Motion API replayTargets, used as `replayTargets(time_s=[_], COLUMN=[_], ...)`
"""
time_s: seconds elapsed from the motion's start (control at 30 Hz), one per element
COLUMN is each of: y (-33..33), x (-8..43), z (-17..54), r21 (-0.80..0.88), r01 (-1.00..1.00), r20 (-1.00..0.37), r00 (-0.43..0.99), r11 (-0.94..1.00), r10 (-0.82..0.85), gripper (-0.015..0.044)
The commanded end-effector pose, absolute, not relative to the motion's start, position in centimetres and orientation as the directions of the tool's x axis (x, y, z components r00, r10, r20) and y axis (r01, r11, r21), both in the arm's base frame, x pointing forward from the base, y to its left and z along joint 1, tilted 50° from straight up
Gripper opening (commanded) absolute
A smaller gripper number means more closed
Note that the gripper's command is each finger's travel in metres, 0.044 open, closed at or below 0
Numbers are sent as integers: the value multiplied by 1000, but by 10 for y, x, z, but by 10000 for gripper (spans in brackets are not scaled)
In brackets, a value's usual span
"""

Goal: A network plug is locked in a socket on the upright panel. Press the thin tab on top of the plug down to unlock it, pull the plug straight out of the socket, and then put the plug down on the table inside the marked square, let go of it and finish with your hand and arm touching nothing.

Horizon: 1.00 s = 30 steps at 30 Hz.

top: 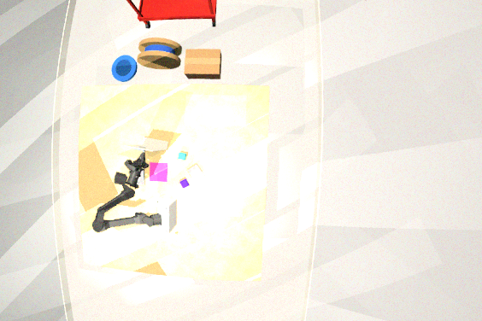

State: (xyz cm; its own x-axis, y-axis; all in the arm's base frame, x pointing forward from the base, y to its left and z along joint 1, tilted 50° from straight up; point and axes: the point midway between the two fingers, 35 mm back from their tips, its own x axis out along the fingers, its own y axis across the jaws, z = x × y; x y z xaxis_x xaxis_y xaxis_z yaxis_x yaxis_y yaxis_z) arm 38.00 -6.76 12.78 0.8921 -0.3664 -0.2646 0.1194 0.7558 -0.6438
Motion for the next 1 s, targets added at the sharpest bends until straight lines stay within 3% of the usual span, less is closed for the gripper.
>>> replayTargets(time_s=[0.0,0.97], y=[-67,-63], x=[377,363], z=[128,129], r21=[-646,-646], r01=[116,115], r20=[-266,-267], r00=[892,892], r11=[754,754], r10=[-365,-365], gripper=[0,0])
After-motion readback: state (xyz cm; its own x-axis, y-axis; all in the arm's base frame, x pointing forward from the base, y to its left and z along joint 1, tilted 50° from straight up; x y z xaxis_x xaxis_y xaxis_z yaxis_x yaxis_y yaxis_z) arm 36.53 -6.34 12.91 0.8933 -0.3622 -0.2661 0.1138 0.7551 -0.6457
